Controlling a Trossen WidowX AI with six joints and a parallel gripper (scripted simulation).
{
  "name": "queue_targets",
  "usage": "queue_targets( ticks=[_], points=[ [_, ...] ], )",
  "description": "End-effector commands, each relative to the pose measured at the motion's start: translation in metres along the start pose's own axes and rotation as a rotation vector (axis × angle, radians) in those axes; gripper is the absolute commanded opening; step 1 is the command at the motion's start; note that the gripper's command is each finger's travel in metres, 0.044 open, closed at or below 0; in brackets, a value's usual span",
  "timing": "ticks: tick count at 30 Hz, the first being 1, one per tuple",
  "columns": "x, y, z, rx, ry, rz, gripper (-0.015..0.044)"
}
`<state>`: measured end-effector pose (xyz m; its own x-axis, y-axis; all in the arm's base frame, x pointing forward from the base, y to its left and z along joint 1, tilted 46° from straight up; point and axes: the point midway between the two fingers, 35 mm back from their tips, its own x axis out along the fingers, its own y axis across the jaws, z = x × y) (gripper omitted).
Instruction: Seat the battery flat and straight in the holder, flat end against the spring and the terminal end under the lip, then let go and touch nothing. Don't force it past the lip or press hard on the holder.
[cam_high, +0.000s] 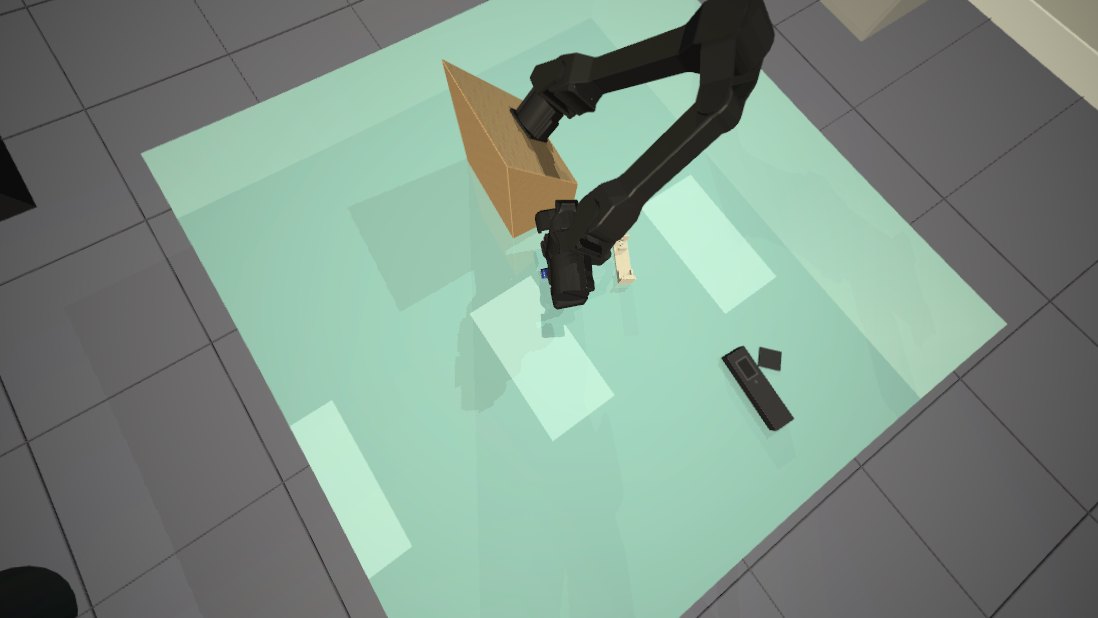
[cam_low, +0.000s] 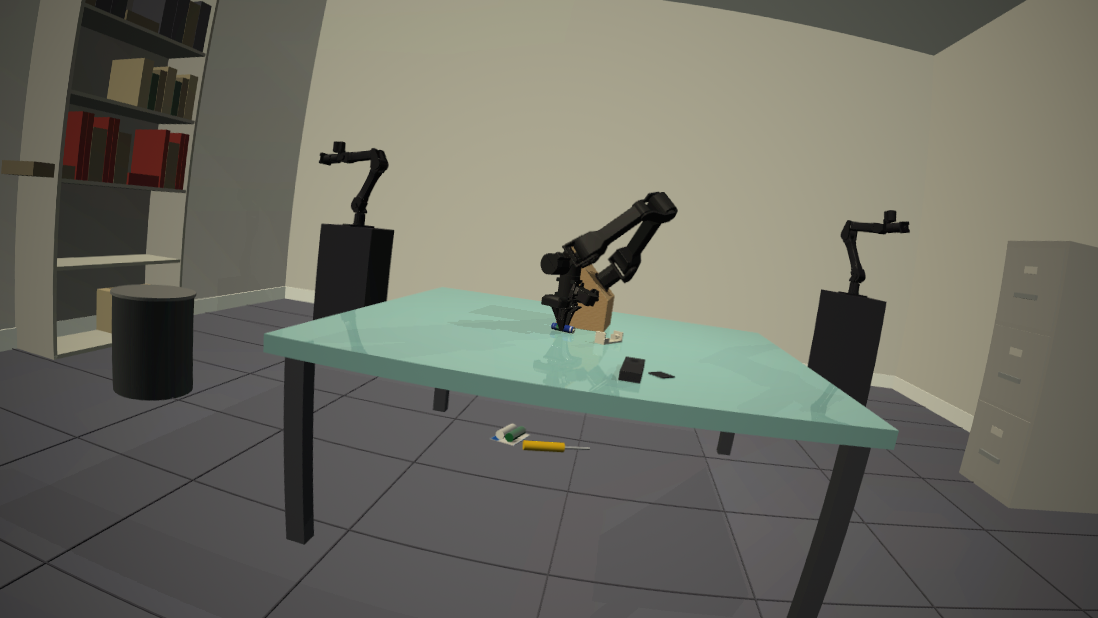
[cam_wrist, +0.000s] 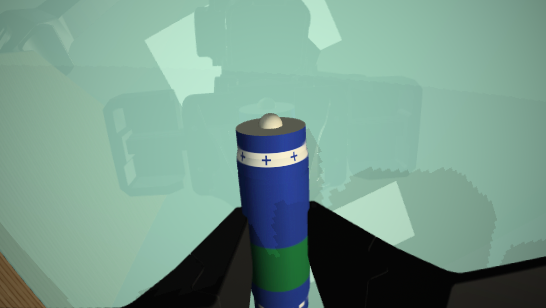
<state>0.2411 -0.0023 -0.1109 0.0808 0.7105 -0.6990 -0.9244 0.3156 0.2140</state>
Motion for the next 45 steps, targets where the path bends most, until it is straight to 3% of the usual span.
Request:
queue_targets(
  ticks=[1, 5, 11, 45],
  points=[
    [-0.019, -0.003, -0.001, -0.005, 0.005, -0.010, 0.0062],
    [-0.044, -0.003, -0.001, -0.007, 0.003, -0.012, 0.0062],
    [-0.048, -0.003, 0.001, 0.019, 0.003, -0.012, 0.0062],
    [-0.070, -0.010, 0.114, 1.367, -0.005, -0.016, 0.0062]
  ],
)
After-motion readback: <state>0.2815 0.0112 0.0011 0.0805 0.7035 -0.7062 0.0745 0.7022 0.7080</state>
